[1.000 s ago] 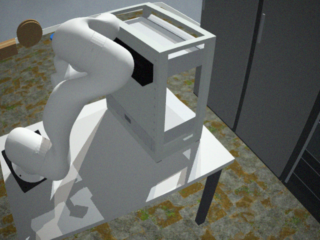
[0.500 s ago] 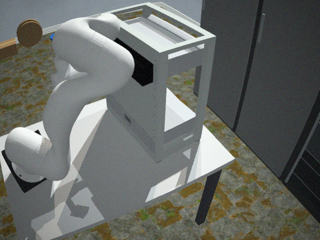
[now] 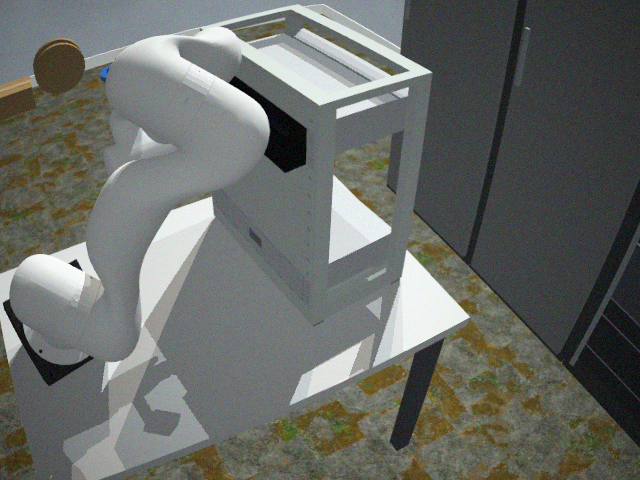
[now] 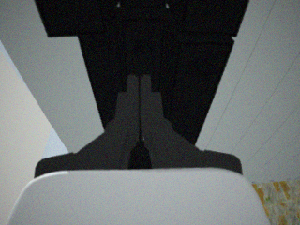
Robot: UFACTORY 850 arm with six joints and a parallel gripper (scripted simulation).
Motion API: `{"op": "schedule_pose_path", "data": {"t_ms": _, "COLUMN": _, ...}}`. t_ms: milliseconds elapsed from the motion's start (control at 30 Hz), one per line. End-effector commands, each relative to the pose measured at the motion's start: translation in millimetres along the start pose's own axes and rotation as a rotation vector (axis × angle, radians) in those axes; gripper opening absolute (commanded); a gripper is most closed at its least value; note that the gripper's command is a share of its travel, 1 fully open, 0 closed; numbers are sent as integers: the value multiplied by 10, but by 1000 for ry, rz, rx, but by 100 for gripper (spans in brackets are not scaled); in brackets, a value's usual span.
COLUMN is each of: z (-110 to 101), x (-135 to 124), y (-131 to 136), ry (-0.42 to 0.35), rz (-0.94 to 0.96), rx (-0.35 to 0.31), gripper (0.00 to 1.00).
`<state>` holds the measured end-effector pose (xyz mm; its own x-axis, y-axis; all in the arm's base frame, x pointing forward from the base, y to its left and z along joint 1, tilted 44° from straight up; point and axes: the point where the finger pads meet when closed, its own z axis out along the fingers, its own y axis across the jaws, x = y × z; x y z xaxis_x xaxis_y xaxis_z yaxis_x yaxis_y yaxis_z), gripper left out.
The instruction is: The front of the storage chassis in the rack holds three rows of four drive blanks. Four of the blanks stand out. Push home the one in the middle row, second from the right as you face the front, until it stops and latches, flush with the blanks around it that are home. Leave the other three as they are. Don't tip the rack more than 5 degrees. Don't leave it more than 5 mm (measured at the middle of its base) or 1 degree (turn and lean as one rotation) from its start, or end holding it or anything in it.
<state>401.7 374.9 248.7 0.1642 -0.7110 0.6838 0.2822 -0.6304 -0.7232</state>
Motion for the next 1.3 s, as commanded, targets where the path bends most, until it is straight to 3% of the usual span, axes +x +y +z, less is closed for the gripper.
{"op": "schedule_pose_path", "data": {"t_ms": 0, "z": 6, "x": 0, "y": -10, "ry": 1, "rz": 1, "rx": 2, "gripper": 0}}
{"op": "schedule_pose_path", "data": {"t_ms": 1067, "z": 64, "x": 0, "y": -11, "ry": 1, "rz": 1, "rx": 2, "gripper": 0}}
{"op": "schedule_pose_path", "data": {"t_ms": 1267, "z": -9, "x": 0, "y": -10, "ry": 1, "rz": 1, "rx": 2, "gripper": 0}}
